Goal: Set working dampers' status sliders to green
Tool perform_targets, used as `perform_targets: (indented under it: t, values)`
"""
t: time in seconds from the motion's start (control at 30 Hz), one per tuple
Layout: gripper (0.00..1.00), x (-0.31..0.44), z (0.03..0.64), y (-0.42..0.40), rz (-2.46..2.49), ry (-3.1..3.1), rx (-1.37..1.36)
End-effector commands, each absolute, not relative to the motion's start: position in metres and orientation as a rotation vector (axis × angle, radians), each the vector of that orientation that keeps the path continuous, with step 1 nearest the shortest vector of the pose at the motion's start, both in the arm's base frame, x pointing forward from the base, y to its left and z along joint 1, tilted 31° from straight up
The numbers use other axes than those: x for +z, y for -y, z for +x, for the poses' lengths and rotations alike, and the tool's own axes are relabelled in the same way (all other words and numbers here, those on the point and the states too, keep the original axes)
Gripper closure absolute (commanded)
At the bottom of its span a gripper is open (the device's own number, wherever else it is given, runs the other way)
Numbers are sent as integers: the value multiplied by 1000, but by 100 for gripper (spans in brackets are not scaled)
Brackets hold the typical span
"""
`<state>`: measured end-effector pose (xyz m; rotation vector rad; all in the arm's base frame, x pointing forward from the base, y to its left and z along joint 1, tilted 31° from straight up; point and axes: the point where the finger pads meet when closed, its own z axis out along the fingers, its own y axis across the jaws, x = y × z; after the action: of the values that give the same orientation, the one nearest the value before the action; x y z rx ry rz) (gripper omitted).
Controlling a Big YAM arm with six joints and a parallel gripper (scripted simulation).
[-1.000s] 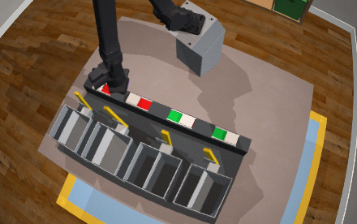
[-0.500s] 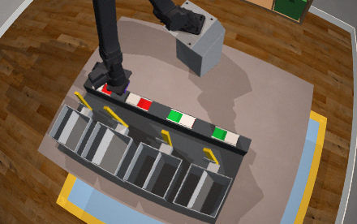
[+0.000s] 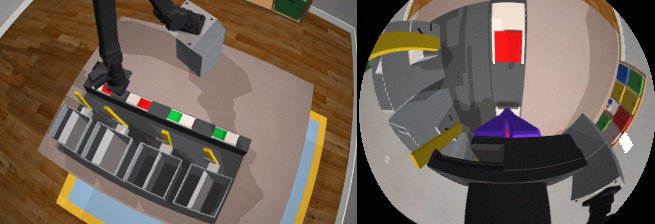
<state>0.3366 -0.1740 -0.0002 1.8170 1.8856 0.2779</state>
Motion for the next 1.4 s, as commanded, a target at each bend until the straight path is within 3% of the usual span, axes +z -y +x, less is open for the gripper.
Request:
perform_targets:
  t: [0.0,1.37]
  values:
    - [100,-4,337,177,1839,-1872,279]
    - [100,-5,345,178,1826,-1869,283]
